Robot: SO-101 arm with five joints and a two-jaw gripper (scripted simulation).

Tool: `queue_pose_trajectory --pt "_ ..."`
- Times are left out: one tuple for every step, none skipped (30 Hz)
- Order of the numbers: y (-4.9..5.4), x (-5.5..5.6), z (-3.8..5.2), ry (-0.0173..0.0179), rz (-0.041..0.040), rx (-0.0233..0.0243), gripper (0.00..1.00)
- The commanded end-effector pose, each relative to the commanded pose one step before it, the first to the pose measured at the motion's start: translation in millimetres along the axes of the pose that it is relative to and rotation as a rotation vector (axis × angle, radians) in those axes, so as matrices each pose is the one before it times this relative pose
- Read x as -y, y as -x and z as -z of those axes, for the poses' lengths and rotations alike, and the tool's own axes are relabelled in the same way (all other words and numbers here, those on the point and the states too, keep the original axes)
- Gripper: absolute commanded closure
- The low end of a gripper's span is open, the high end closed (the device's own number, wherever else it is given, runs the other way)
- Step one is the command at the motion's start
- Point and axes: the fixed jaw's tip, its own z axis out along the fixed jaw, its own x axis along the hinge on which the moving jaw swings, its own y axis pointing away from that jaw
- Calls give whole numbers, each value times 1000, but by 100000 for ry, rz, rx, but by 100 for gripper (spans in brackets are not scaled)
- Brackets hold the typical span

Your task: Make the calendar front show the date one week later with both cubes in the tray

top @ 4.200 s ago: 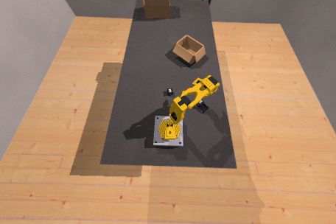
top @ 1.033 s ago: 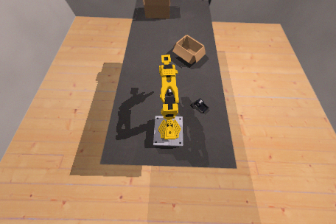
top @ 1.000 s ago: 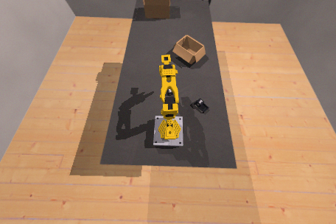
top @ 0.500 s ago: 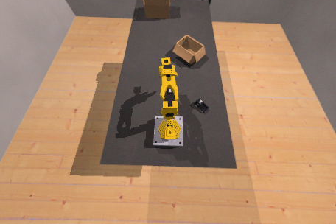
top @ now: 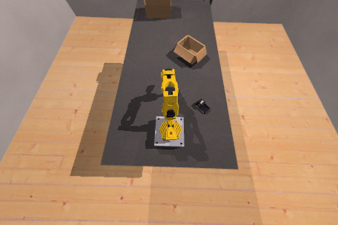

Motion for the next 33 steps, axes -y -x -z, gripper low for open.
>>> queue_pose_trajectory --pt "-8155 -2288 -12765 369 -306 -6377 65" --pt "-655 -23 -964 18 -1 -531 65" --pt "-363 -17 -533 12 3 -295 65" --pt "-143 -3 -208 3 0 -116 65" --pt "-21 0 -32 0 0 -16 65" --pt "0 0 0 0 0 0 65" --pt "0 0 0 0 0 0 65" --pt "2947 -2851 1313 -79 1360 1175 65" --pt "0 0 0 0 0 0 65" --pt "0 0 0 0 0 0 65" --pt "0 0 0 0 0 0 65" --pt "0 0 0 0 0 0 65" --pt "0 0 0 0 0 0 65" --pt "0 0 0 0 0 0 65" --pt "0 0 0 0 0 0 65" --pt "0 0 0 0 0 0 65" --pt "0 0 0 0 0 0 65" --pt "0 0 0 0 0 0 65" --pt "0 0 0 0 0 0 65" --pt "0 0 0 0 0 0 65" --pt "0 0 0 0 0 0 65" --pt "0 0 0 0 0 0 65" --pt "0 0 0 0 0 0 65" --pt "0 0 0 0 0 0 65" --pt "-3 -4 -5 2 0 -2 65" --pt "6 0 -30 0 0 0 65" --pt "6 0 -72 0 0 0 65" --pt "12 0 -138 0 0 0 65" --pt "24 -6 -222 0 0 0 65" --pt "30 0 -306 0 0 0 65" --pt "42 -6 -408 0 0 0 65" --pt "47 -6 -522 0 0 0 65" --pt "59 -6 -630 0 0 0 65"
